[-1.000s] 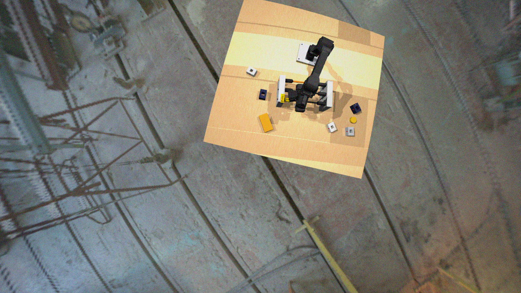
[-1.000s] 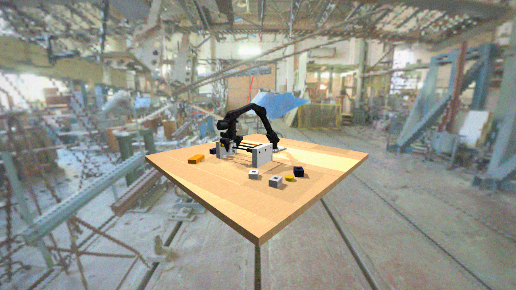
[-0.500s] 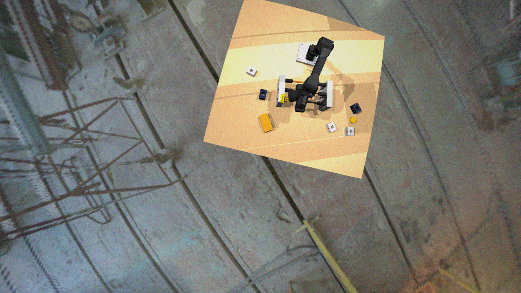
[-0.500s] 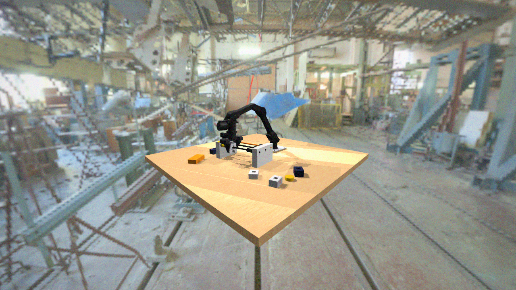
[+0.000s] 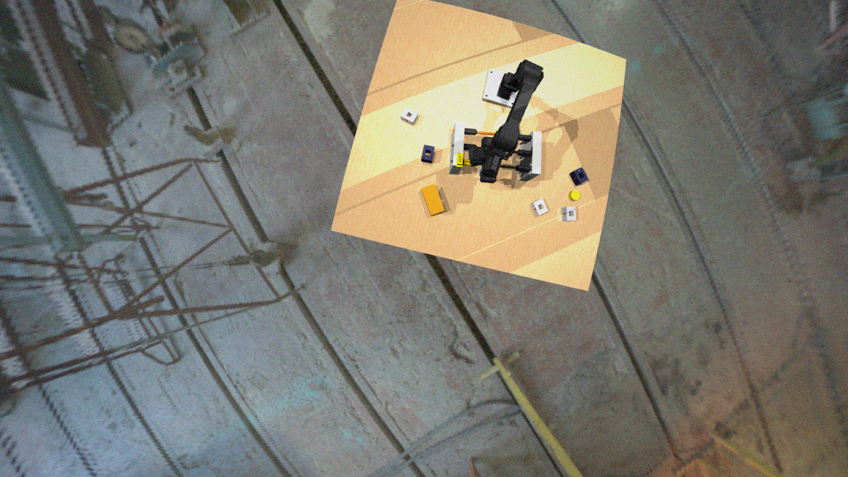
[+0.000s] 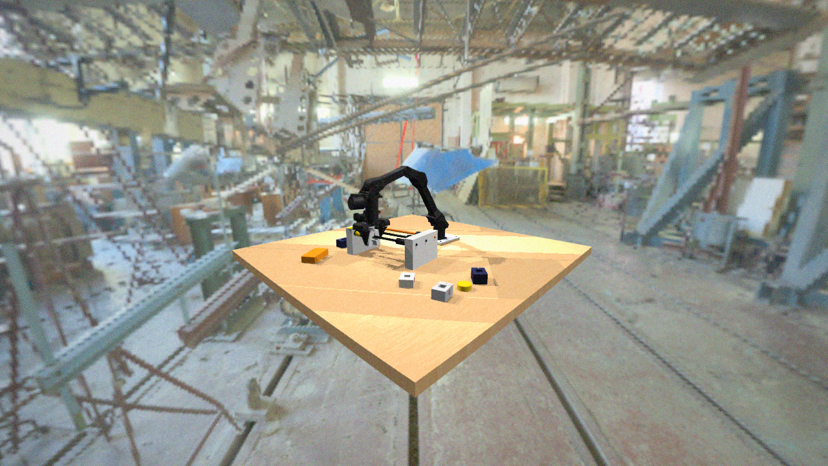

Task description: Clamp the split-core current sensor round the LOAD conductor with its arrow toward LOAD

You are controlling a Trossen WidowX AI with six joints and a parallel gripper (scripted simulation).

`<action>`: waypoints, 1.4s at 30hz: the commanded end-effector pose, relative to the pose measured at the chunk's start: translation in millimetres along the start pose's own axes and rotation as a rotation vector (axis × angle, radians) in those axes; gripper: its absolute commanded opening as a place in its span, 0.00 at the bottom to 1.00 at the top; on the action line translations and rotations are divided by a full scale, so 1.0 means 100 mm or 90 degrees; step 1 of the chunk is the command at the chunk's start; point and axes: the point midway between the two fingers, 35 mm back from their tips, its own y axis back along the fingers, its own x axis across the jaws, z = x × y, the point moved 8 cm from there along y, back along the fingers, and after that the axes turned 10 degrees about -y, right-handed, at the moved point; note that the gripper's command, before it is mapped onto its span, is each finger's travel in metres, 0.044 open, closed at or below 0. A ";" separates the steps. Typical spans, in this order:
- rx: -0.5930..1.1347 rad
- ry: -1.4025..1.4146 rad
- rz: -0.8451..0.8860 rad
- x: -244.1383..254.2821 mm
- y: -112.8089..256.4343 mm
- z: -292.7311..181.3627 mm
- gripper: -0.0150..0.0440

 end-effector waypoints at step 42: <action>0.000 0.000 0.001 0.00 0.01 0.00 0.25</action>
